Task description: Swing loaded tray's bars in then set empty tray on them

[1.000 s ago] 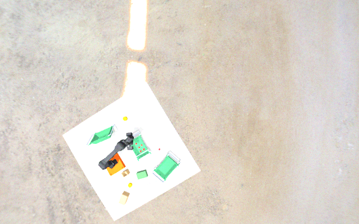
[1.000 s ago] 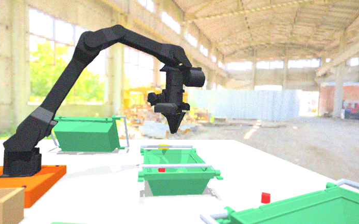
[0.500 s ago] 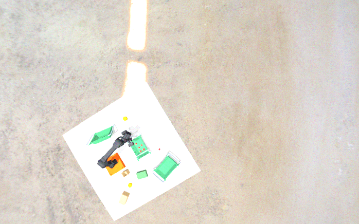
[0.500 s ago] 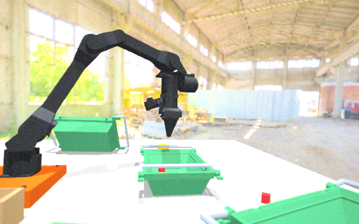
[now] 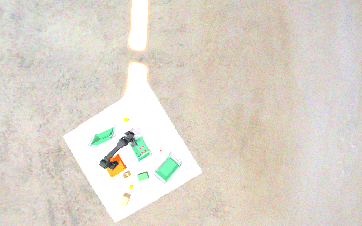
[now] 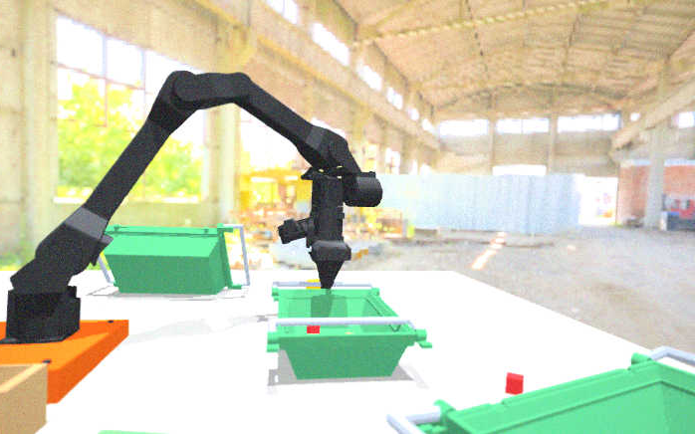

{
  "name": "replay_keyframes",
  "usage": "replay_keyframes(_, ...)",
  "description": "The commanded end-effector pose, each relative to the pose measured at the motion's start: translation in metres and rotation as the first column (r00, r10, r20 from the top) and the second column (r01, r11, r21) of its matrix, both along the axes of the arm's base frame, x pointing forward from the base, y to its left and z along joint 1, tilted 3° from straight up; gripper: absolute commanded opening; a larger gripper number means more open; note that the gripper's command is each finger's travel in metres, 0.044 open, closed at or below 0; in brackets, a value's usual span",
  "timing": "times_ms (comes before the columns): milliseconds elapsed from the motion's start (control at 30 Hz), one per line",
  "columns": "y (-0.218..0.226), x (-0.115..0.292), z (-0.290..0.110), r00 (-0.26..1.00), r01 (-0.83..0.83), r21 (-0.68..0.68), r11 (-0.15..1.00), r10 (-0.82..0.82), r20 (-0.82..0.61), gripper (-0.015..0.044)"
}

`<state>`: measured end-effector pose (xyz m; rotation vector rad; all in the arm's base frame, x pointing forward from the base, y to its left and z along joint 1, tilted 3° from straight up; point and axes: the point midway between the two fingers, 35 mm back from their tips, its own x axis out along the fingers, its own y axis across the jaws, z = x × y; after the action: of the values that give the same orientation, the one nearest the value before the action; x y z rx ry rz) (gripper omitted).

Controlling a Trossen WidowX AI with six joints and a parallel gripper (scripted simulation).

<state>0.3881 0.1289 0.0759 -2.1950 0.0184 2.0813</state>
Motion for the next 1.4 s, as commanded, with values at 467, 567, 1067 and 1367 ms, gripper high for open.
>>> replay_keyframes(467,-0.029,-0.005,0.022,1.0,0.0,-0.01,1.0,0.0,-0.006,0.0087)
replay_keyframes(567,-0.038,-0.006,0.023,1.0,0.0,-0.011,1.0,0.0,-0.006,0.0087)
replay_keyframes(1067,-0.077,-0.009,0.001,1.0,0.0,-0.015,1.0,0.0,-0.006,0.0087)
replay_keyframes(1367,-0.076,-0.008,0.038,1.0,0.0,-0.014,1.0,0.0,-0.006,0.0087)
